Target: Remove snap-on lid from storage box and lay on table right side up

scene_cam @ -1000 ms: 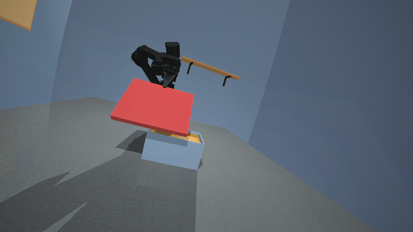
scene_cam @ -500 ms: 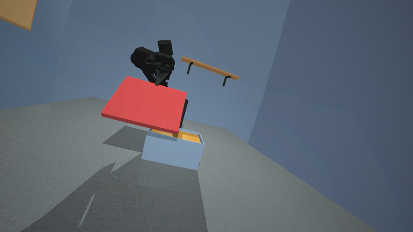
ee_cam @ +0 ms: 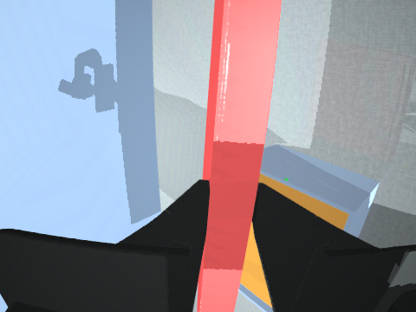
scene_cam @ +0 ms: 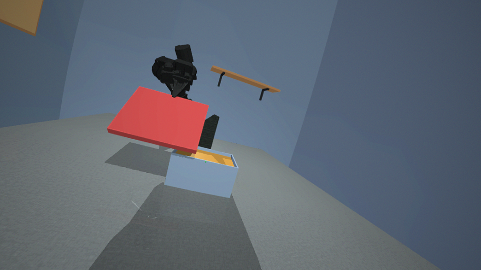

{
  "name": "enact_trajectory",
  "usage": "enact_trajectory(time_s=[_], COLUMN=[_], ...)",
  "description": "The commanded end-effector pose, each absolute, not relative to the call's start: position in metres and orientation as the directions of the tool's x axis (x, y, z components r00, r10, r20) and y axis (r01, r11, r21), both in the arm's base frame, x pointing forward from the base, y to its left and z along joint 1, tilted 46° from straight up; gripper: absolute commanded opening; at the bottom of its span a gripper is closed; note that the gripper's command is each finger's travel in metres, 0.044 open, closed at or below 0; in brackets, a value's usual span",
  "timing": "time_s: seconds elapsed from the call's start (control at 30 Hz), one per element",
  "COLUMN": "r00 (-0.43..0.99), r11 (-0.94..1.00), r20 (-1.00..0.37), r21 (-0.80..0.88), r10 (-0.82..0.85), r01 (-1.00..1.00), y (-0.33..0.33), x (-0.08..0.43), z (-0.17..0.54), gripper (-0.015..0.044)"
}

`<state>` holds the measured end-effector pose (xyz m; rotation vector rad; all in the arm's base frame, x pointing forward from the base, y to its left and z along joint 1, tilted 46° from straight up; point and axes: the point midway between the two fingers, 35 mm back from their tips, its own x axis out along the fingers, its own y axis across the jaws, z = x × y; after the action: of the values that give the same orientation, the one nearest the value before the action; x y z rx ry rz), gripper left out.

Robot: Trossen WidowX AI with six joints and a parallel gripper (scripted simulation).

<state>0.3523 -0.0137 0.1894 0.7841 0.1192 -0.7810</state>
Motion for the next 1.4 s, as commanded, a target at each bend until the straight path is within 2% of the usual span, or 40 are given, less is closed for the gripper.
enact_trajectory(time_s=[0.0, 1.37], r00=[0.729, 0.729], r11=[0.454, 0.456], r20=[-0.368, -0.367], r21=[0.597, 0.596], r10=[-0.577, -0.578], r01=[0.661, 0.661], y=[-0.018, -0.071], x=[0.35, 0.325], z=[0.2, 0.257], gripper=[0.0, 0.0])
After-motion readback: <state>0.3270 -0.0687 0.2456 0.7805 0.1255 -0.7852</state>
